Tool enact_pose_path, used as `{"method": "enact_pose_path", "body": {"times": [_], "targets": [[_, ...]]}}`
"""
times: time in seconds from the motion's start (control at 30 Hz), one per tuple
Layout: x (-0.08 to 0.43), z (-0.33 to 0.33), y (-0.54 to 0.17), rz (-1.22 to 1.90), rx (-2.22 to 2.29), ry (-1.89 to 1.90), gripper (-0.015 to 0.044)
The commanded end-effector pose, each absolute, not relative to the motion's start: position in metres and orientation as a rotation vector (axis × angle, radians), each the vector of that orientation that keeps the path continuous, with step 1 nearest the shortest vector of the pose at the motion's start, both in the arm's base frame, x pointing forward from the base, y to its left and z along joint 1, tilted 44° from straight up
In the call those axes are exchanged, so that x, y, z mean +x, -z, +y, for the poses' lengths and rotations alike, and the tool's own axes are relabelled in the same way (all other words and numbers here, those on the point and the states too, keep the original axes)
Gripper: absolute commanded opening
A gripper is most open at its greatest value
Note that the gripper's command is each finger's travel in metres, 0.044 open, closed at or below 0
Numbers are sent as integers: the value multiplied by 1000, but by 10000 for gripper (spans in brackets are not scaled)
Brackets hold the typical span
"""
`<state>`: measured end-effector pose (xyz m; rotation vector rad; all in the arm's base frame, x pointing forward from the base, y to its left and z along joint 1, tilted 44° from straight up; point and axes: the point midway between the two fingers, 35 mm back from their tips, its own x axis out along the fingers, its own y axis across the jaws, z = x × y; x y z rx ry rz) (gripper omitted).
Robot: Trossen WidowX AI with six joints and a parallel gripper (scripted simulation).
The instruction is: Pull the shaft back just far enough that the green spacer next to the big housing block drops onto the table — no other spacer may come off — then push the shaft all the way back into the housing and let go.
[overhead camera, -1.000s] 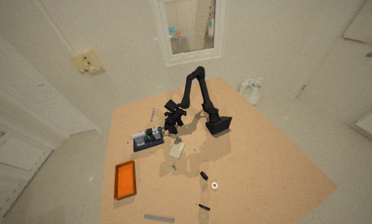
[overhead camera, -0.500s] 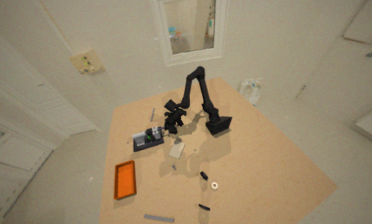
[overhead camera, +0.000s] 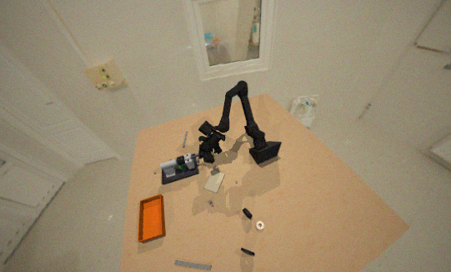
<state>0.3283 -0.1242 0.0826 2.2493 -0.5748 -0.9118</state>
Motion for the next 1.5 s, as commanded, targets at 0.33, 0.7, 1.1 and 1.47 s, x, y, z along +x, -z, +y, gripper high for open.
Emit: {"method": "enact_pose_path", "body": {"times": [0.33,0.7,1.1,1.47], "targets": [[335,-125,-84,-570,2250,909,0],[339,-125,-84,-570,2250,909,0],[344,-126,-84,-571,2250,909,0],[348,-126,-85,-571,2250,908,0]]}}
